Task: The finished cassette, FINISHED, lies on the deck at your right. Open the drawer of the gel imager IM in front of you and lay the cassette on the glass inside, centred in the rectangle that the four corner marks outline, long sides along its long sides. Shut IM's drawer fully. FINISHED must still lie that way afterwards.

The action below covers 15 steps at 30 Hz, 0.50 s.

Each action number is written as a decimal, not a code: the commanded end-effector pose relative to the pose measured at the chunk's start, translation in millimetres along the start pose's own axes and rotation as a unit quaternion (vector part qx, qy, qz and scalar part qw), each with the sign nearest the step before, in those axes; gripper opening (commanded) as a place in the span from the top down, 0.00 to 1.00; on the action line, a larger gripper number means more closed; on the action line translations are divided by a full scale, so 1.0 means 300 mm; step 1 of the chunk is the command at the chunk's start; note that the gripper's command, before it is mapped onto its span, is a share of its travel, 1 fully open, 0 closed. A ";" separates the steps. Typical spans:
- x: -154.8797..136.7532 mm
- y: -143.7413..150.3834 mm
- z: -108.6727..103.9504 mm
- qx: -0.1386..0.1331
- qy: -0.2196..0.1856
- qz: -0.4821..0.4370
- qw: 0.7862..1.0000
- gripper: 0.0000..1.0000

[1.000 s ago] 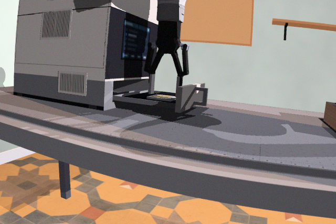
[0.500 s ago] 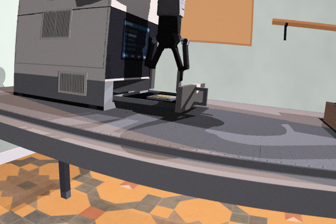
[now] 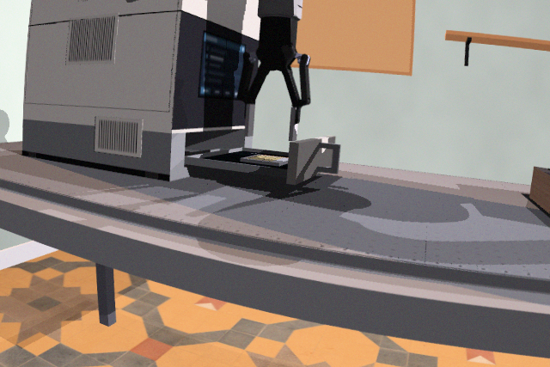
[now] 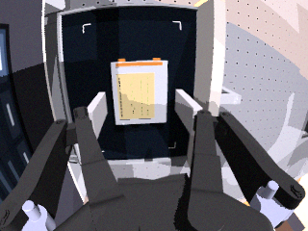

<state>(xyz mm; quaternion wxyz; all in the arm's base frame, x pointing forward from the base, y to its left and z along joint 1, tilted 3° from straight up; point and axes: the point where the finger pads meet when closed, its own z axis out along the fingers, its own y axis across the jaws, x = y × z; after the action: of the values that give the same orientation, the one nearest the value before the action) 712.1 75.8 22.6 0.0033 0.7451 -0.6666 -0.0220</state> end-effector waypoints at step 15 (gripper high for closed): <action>0.000 0.000 -0.067 0.000 0.000 0.000 1.000 0.38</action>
<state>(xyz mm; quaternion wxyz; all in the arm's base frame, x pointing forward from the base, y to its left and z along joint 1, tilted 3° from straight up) 712.8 75.3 41.1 0.0033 0.7451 -0.6666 -0.0220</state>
